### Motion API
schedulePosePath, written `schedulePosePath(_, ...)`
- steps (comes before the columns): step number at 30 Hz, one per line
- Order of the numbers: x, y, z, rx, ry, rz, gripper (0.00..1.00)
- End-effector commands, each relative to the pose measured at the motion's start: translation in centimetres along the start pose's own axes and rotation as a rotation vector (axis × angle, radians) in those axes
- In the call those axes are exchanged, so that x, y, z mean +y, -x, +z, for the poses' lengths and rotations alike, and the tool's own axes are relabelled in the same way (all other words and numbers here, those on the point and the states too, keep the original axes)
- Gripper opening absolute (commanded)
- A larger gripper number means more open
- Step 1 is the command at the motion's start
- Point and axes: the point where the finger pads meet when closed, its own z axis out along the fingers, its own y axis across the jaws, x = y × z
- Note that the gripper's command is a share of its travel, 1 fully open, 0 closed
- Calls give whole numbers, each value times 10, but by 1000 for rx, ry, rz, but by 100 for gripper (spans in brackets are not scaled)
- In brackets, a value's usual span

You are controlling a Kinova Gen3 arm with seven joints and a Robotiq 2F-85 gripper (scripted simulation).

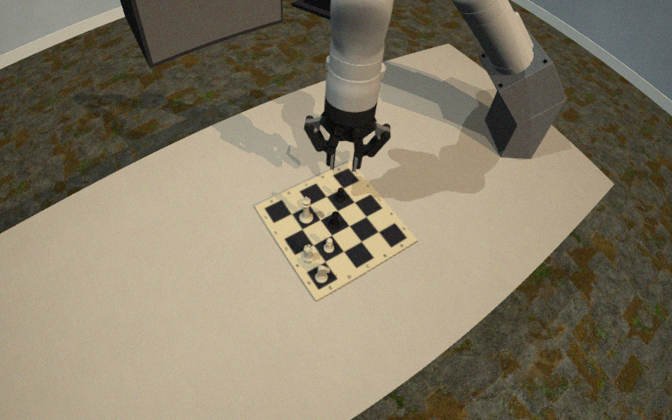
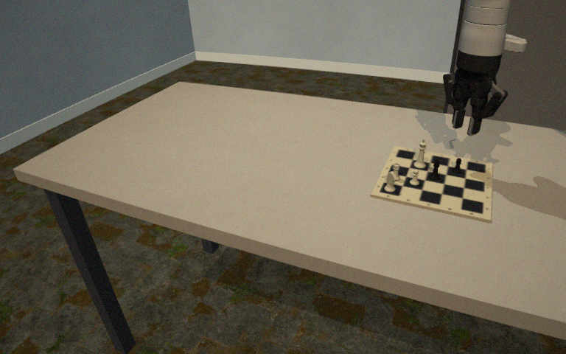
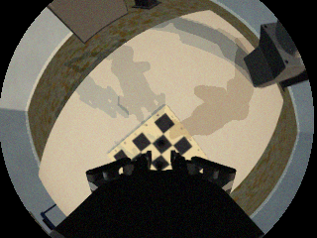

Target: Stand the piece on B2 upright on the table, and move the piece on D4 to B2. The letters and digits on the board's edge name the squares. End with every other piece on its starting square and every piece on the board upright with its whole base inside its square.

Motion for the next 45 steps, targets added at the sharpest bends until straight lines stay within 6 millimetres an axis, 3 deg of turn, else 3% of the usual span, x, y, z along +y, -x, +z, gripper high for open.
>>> schedulePosePath(1, 0, 0, 0, 0, 0, 0, 34)
schedulePosePath(20, 0, 0, 12, 0, -1, 0, 34)
schedulePosePath(45, 1, -1, 47, 0, 0, 0, 34)
